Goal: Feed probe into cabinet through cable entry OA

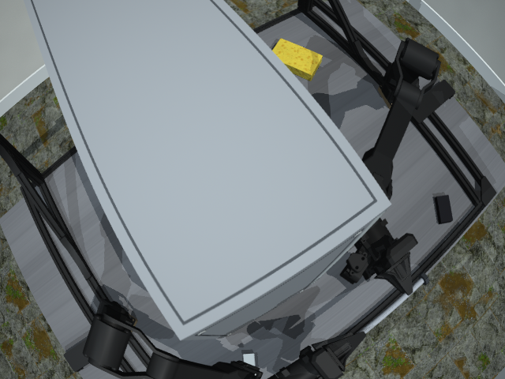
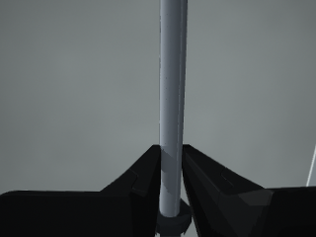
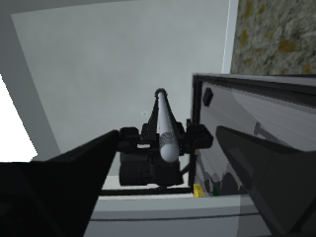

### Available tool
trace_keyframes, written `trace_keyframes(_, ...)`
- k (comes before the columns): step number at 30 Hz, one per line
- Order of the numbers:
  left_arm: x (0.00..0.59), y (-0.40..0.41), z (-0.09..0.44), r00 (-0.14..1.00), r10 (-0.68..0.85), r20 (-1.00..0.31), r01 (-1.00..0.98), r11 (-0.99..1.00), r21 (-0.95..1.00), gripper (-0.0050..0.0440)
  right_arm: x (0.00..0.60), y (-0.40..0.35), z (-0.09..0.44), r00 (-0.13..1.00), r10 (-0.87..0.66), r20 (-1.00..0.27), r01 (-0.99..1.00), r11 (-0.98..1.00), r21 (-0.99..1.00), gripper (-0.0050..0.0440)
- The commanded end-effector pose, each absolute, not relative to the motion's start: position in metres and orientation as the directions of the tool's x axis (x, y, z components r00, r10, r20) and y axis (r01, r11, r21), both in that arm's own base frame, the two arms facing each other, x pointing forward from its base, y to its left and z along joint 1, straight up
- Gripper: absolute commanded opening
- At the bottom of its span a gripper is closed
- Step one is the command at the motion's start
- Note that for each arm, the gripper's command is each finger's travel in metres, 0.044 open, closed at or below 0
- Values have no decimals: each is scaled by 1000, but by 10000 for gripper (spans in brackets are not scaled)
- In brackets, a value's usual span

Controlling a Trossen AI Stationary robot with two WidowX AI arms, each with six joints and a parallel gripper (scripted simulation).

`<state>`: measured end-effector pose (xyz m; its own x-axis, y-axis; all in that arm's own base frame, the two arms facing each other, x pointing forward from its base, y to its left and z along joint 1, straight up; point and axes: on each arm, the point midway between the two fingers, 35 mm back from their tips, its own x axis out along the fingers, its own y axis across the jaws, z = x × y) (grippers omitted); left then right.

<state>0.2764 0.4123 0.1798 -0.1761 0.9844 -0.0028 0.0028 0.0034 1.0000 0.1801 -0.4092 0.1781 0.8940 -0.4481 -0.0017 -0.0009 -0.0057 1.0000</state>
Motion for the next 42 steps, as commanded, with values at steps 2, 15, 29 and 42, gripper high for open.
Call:
trace_keyframes(2, 276, 412, 181, -179, 984, 0, 0, 0, 1000, 0, 187, -415, 179, 894, -449, 0, 0, 0, 1000, 440)
trace_keyframes(15, 276, 412, 181, -179, 984, 0, 0, 0, 1000, 0, 201, -421, 179, 894, -449, 0, 0, 0, 1000, 440)
trace_keyframes(29, 276, 412, 181, -179, 984, 0, 0, 0, 1000, 0, 203, -422, 179, 894, -449, 0, 0, 0, 1000, 176)
trace_keyframes(42, 276, 412, 181, -179, 984, 0, 0, 0, 1000, 0, 203, -422, 179, 894, -449, 0, 0, 0, 1000, 75)
